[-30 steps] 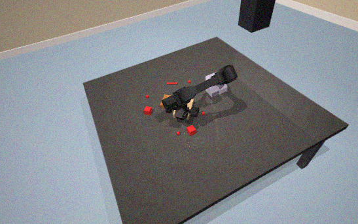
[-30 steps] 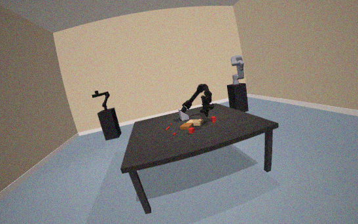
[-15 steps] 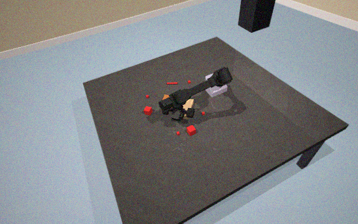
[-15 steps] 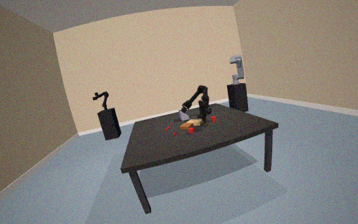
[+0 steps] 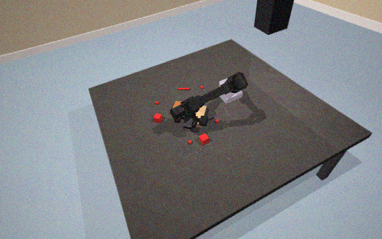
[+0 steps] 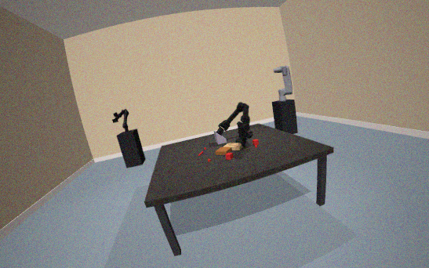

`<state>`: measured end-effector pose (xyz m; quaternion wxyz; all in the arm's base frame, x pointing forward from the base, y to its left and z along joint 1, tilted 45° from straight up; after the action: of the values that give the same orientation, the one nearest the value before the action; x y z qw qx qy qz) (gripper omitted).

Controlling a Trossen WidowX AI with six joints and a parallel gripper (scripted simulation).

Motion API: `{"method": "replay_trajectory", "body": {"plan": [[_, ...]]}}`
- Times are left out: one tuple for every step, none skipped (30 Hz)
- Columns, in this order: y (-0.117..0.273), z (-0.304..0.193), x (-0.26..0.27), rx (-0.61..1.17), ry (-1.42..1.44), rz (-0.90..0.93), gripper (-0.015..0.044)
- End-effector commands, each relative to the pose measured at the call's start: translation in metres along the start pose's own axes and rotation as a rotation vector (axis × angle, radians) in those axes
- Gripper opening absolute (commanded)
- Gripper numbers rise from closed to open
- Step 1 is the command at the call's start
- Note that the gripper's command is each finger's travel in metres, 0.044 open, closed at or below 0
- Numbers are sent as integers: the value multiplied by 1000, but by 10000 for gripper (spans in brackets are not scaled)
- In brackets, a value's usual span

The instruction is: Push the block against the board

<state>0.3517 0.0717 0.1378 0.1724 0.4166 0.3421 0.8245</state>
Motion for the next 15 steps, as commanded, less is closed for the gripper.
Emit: {"method": "replay_trajectory", "body": {"plan": [[0, -5, -2, 0, -1, -3, 0], [0, -6, -2, 0, -1, -3, 0], [0, -6, -2, 0, -1, -3, 0], [0, -7, -3, 0, -1, -3, 0], [0, -8, -3, 0, -1, -3, 0], [0, -9, -3, 0, -2, -3, 0], [0, -10, -3, 1, -2, -3, 0], [0, -10, -4, 1, -2, -3, 0], [0, -11, -4, 1, -2, -3, 0], [0, -12, -4, 1, -2, -3, 0], [0, -13, -4, 1, -2, -3, 0], [0, -14, -5, 1, -2, -3, 0], [0, -15, -5, 1, -2, -3, 0], [0, -15, -5, 1, -2, -3, 0], [0, -16, -5, 1, -2, -3, 0]]}}
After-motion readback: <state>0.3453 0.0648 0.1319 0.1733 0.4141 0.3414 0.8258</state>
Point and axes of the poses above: the point midway between the two fingers, 35 mm back from their tips, its own y axis back along the fingers, its own x axis across the jaws, z = x × y, the point moved 10 cm from there along y, back along the fingers, and after that the axes turned 15 degrees about -y, right-handed, at the moved point
